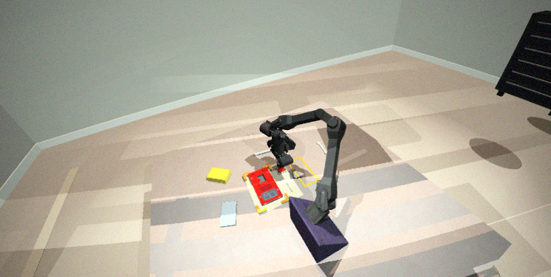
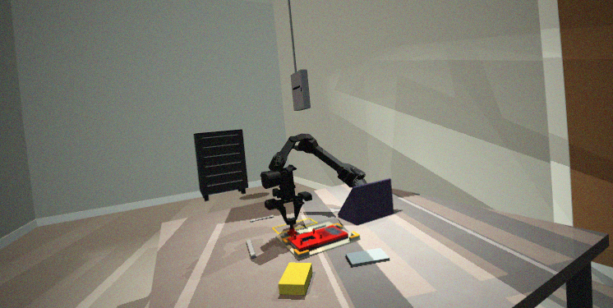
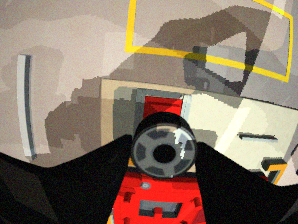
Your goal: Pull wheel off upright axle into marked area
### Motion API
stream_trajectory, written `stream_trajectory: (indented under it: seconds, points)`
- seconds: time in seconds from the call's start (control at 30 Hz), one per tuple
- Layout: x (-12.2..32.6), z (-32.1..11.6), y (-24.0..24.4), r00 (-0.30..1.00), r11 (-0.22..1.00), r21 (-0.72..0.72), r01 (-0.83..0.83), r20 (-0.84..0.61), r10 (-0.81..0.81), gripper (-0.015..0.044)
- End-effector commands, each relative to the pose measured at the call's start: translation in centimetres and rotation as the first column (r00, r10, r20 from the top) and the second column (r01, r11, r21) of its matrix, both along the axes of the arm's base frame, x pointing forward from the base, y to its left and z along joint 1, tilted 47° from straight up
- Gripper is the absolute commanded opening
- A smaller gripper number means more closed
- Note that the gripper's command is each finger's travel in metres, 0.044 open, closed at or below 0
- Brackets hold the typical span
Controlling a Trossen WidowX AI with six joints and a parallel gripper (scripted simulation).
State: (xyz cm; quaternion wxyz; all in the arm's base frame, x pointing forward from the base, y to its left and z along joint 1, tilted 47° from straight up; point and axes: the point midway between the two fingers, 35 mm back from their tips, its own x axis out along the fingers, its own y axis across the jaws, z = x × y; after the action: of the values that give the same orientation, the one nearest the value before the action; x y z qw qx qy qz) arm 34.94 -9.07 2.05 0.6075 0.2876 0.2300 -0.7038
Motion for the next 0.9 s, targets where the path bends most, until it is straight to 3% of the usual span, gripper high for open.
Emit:
stream_trajectory:
  seconds: [0.0, 0.87]
  points:
    - [0.25, 0.27, 0.41, 1.0, 1.0, 0.002, -0.005, 0.008, 0.005, 0.0]
    - [0.28, 0.86, 1.04, 1.0, 1.0, 0.001, -0.008, 0.006, 0.008, 0.0]
